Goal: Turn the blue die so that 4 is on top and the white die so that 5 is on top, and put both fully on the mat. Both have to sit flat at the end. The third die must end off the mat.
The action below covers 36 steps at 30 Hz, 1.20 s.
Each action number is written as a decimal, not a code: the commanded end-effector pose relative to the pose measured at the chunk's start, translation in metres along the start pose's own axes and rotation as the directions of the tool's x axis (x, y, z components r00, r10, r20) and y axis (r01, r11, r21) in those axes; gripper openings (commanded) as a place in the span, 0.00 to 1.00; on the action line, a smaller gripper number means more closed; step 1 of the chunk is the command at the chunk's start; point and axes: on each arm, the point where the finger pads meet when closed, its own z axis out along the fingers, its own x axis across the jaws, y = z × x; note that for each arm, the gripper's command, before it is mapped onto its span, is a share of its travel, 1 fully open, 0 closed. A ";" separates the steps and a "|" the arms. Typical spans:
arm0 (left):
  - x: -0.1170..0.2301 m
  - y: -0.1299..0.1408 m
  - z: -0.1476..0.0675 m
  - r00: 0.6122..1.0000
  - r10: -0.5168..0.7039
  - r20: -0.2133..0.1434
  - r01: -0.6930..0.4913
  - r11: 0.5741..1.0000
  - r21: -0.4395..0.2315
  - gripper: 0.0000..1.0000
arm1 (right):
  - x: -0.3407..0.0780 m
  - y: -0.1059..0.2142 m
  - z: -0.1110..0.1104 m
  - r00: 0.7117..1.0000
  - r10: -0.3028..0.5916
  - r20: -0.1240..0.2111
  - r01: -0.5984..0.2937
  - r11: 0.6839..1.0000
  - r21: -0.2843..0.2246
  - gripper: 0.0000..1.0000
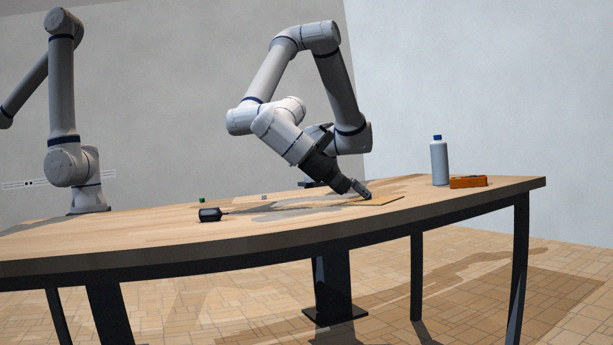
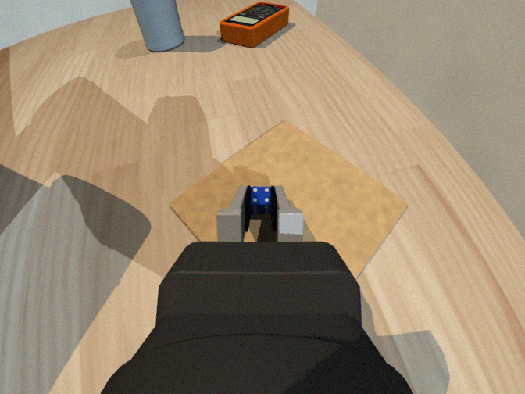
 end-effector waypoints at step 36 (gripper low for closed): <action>0.001 -0.001 -0.001 1.000 -0.001 -0.001 0.001 1.000 -0.001 0.46 | 0.000 0.001 -0.001 1.000 0.000 0.000 0.000 1.000 -0.002 1.00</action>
